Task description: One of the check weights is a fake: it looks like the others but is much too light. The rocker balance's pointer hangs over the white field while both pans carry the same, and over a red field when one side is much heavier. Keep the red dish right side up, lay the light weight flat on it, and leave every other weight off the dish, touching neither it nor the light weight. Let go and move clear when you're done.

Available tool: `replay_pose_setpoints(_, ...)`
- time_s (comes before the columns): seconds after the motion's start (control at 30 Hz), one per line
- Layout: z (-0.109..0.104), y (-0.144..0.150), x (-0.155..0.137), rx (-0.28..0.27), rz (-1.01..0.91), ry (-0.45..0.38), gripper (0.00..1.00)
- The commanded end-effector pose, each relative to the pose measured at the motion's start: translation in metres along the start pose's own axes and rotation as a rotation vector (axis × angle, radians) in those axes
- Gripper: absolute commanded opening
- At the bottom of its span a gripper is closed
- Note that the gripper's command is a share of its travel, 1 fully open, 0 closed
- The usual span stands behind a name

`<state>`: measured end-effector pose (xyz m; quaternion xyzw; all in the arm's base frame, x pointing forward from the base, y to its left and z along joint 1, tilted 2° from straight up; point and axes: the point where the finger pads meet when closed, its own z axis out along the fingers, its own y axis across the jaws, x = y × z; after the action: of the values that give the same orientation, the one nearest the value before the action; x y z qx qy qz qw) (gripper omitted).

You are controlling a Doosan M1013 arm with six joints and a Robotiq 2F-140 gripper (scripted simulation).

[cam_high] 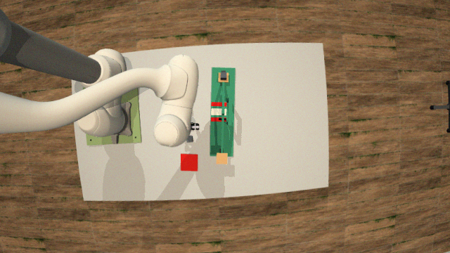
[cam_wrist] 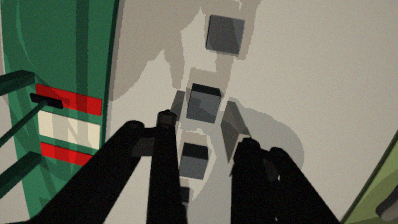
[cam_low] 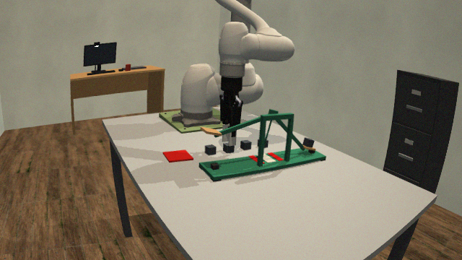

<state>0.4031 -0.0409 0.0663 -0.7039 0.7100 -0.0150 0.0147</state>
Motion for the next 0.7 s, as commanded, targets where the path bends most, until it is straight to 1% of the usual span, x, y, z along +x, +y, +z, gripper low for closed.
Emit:
replay_pose_setpoints(0.0, 0.006, 0.000, 0.000, 0.000, 0.000, 0.000, 0.35)
replay_pose_setpoints(0.2, 0.019, 0.000, 0.000, 0.000, 0.000, 0.000, 0.35)
replay_pose_setpoints(0.27, 0.019, 0.000, 0.000, 0.000, 0.000, 0.000, 0.35)
replay_pose_setpoints(0.47, 0.028, 0.000, 0.000, 0.000, 0.000, 0.000, 0.35)
replay_pose_setpoints(0.67, 0.030, 0.000, 0.000, 0.000, 0.000, 0.000, 0.35)
